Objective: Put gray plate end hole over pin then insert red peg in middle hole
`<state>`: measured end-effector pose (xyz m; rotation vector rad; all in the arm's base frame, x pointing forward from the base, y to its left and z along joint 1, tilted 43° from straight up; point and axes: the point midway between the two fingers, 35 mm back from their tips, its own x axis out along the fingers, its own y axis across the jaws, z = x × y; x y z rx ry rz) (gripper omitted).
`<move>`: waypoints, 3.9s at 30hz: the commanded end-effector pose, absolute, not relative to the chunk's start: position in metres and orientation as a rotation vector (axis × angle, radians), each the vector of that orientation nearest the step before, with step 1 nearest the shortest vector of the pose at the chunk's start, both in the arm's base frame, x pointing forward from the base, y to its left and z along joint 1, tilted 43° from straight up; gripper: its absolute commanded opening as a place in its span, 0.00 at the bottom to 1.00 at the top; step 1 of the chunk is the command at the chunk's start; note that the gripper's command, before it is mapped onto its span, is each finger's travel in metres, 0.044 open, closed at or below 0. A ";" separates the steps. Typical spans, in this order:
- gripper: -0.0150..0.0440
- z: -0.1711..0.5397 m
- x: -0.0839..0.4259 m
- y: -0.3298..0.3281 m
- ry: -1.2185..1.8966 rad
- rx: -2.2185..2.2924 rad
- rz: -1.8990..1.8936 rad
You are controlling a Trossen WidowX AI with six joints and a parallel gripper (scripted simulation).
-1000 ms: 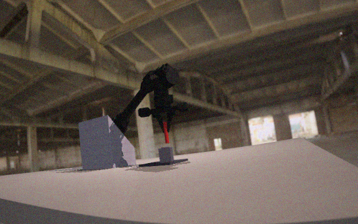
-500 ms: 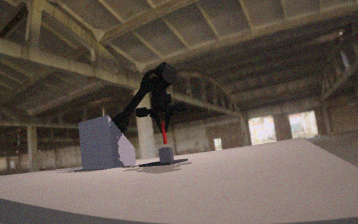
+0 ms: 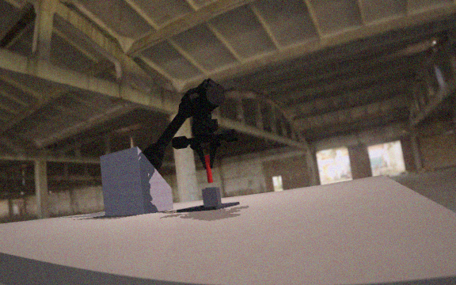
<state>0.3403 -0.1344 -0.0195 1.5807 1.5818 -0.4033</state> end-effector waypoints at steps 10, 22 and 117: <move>0.25 -0.020 0.341 -0.134 1.585 1.575 -0.401; 0.25 -0.020 0.340 -0.135 1.585 1.575 -0.402; 0.51 -0.033 0.343 -0.123 1.581 1.568 -0.399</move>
